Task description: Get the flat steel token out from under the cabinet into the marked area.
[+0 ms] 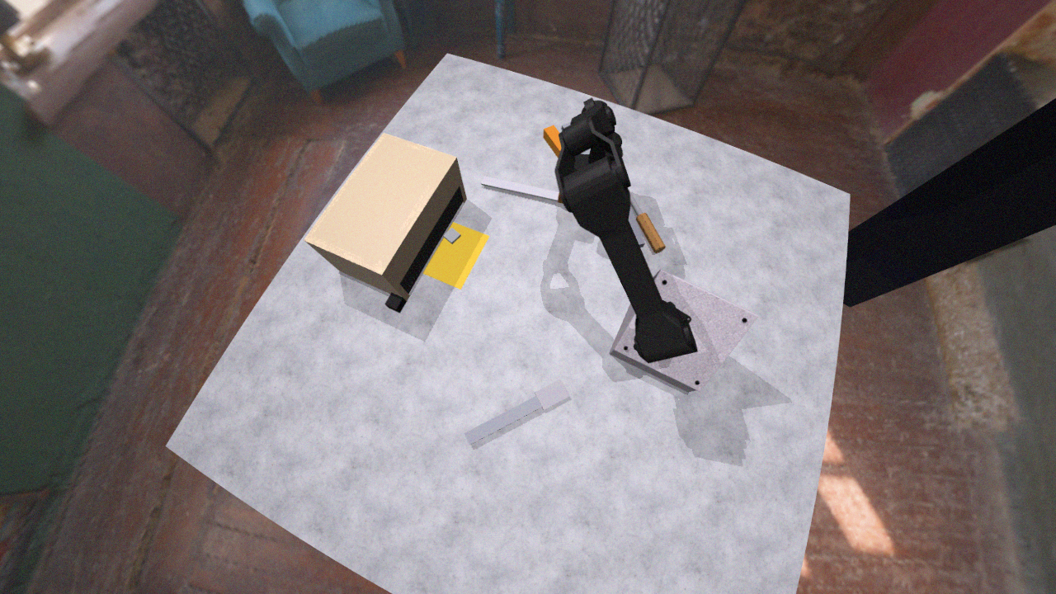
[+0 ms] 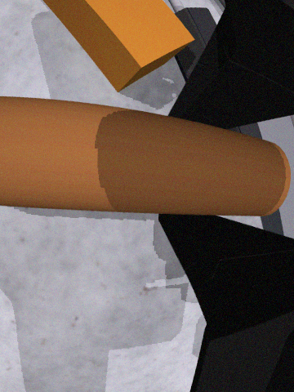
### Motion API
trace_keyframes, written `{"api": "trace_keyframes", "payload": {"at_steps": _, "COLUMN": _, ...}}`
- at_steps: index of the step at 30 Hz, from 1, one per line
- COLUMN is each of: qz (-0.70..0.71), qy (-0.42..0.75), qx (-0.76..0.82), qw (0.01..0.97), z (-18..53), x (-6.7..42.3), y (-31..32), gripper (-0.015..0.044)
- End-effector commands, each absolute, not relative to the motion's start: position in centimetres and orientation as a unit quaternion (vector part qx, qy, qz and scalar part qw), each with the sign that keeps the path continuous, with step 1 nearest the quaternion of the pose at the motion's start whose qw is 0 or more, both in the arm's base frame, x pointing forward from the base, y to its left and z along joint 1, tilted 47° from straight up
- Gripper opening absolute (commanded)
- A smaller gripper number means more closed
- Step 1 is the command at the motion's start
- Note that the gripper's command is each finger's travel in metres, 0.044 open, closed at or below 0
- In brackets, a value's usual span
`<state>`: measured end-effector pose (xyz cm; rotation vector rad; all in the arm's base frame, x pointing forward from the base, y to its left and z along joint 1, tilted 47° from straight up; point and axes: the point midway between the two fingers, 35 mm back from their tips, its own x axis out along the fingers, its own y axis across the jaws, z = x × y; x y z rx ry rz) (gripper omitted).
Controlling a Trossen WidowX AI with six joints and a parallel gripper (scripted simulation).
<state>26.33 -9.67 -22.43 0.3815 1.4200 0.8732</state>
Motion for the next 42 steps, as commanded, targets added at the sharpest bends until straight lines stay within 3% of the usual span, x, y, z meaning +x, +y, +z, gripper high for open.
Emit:
{"api": "trace_keyframes", "payload": {"at_steps": 1, "qz": 0.392, "qy": 0.617, "qx": 0.155, "qw": 0.665, "z": -22.44, "x": 26.65, "y": -10.13, "gripper": 0.0}}
{"api": "trace_keyframes", "payload": {"at_steps": 42, "qz": 0.481, "qy": 0.55, "qx": 0.052, "qw": 0.681, "z": -22.41, "x": 26.71, "y": -10.1, "gripper": 0.0}}
